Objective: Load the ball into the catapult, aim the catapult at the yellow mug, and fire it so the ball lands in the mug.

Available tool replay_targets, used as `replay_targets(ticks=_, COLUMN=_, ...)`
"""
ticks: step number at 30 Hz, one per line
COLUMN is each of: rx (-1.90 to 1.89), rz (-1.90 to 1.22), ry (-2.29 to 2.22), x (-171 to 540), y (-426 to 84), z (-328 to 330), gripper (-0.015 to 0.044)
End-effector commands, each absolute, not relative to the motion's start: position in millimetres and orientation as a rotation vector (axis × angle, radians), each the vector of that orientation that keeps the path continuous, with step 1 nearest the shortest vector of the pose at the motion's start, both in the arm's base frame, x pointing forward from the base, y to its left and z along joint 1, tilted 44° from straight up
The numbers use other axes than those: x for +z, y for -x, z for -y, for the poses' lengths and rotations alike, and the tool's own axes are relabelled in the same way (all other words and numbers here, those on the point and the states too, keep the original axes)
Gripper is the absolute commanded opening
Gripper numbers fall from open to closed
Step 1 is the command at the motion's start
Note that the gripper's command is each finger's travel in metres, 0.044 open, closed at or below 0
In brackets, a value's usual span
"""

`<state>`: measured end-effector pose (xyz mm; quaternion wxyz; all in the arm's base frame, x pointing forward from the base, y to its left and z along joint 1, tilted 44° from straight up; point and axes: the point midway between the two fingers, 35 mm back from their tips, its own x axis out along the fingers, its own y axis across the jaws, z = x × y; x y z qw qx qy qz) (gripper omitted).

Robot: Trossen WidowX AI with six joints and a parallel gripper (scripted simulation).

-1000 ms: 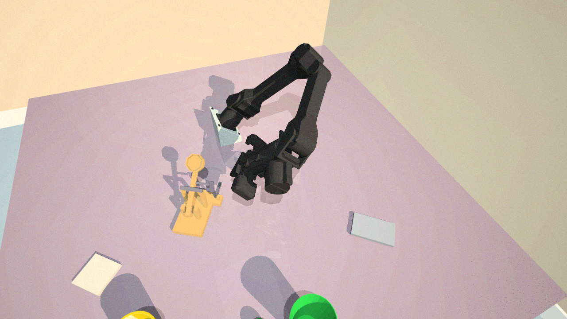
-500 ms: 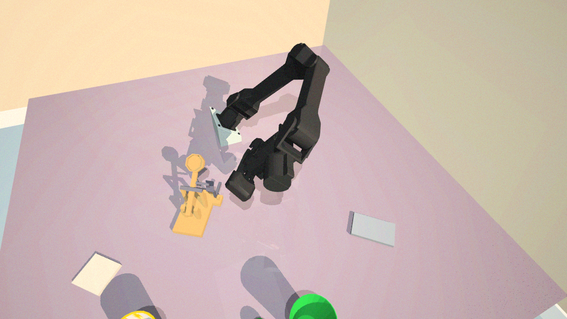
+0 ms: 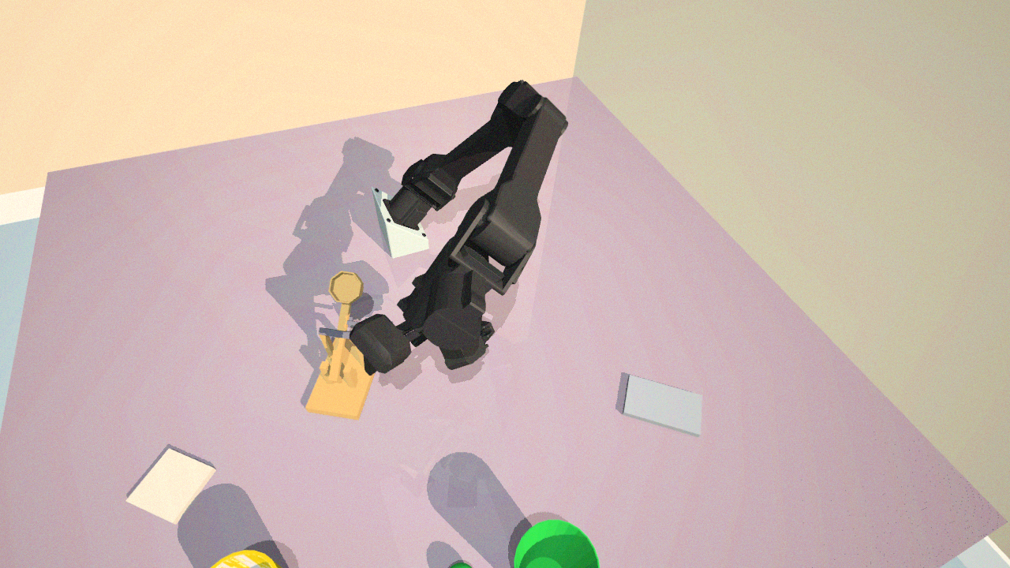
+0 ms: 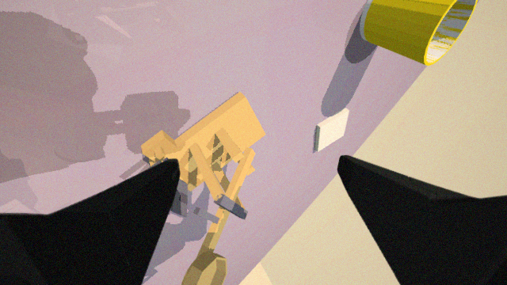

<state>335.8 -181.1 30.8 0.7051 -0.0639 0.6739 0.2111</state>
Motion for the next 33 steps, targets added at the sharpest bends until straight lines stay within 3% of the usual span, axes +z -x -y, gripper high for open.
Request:
replay_targets(ticks=1, rx=0.395, rz=-1.456, ry=0.07, x=26.4, y=-347.5, z=197.1, gripper=0.044)
replay_targets(ticks=33, rx=-0.187, rz=-1.0, ry=-0.694, x=-4.7, y=-416.1, z=366.7, gripper=0.044)
